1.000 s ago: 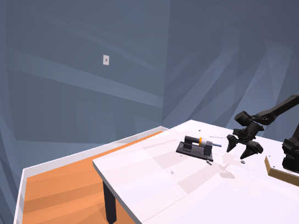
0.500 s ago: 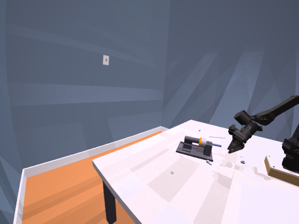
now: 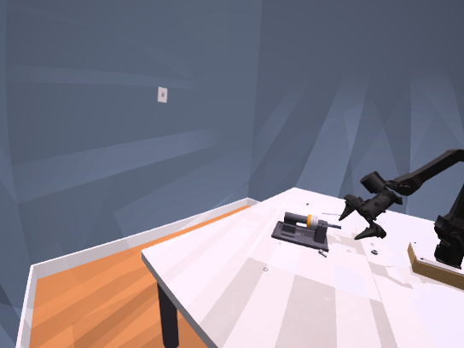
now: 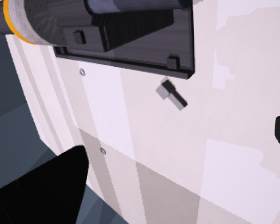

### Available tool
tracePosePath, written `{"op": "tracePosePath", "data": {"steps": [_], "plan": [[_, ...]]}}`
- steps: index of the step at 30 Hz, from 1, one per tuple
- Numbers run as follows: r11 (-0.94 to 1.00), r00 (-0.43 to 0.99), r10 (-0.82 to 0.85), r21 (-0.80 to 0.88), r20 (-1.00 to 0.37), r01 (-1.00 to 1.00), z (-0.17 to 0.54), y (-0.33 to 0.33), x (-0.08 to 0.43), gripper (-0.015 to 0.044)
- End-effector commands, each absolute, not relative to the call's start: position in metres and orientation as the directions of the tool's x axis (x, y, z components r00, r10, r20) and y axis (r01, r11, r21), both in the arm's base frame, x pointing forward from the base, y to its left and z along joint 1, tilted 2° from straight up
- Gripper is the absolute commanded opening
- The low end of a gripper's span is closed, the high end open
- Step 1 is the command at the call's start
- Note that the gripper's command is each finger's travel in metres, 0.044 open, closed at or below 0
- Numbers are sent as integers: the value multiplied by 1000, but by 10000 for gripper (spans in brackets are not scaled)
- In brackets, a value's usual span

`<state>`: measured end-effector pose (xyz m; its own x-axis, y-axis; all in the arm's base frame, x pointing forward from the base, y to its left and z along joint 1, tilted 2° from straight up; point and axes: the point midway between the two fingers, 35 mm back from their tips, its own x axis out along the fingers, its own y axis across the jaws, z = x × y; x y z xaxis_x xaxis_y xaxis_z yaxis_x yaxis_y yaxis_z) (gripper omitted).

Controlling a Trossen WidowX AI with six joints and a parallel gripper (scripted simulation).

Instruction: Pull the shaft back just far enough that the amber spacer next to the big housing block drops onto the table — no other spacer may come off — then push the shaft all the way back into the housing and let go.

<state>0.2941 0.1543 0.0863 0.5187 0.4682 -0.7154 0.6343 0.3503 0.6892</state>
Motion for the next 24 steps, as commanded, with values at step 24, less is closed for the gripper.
{"op": "tracePosePath", "data": {"steps": [24], "plan": [[-898, 669, 301, 34, -680, 438, 84, 108, 319, 440]]}}
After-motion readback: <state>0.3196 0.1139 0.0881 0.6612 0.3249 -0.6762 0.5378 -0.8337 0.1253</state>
